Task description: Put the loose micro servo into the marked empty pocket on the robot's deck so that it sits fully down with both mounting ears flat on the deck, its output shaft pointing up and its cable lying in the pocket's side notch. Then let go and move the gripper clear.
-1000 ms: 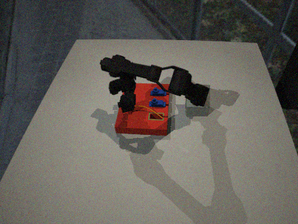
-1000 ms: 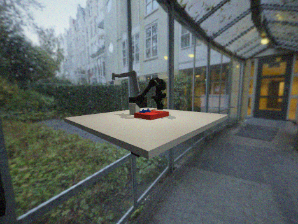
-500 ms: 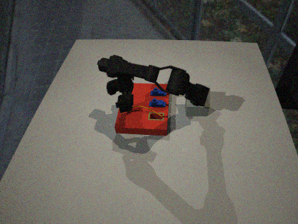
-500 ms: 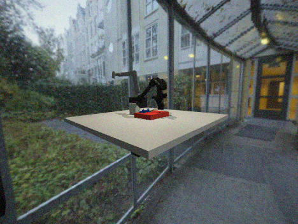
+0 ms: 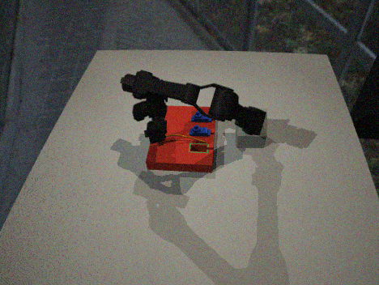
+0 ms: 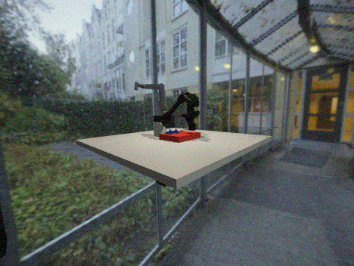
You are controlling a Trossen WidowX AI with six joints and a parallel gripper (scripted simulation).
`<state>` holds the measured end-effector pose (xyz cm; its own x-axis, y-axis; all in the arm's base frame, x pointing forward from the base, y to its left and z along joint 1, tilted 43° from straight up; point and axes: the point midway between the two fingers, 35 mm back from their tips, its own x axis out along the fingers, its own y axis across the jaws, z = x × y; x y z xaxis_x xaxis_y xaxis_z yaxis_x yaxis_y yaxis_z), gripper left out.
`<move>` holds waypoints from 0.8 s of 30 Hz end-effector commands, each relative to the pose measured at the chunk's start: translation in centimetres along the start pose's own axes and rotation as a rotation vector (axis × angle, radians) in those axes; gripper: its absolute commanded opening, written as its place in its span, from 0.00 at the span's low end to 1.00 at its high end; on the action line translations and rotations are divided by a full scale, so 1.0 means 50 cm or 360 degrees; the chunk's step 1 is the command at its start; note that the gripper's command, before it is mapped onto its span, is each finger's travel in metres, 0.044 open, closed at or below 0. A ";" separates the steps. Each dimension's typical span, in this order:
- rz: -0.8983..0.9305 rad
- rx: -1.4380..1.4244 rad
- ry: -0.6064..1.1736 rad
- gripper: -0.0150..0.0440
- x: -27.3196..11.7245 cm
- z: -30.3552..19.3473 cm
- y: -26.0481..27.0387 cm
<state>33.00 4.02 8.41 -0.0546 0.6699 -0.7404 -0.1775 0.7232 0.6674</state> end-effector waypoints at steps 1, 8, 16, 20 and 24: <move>0.0008 0.0008 -0.0005 0.25 -0.001 0.009 0.001; 0.0008 0.0008 -0.0005 0.25 -0.001 0.018 0.001; 0.0008 0.0007 -0.0006 0.25 -0.001 0.029 0.001; 0.0008 0.0007 -0.0006 0.25 -0.001 0.034 0.001; 0.0008 0.0007 -0.0006 0.25 -0.001 0.039 0.001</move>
<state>34.57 4.30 8.57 -0.0538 0.6701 -0.7403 -0.1781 0.7231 0.6674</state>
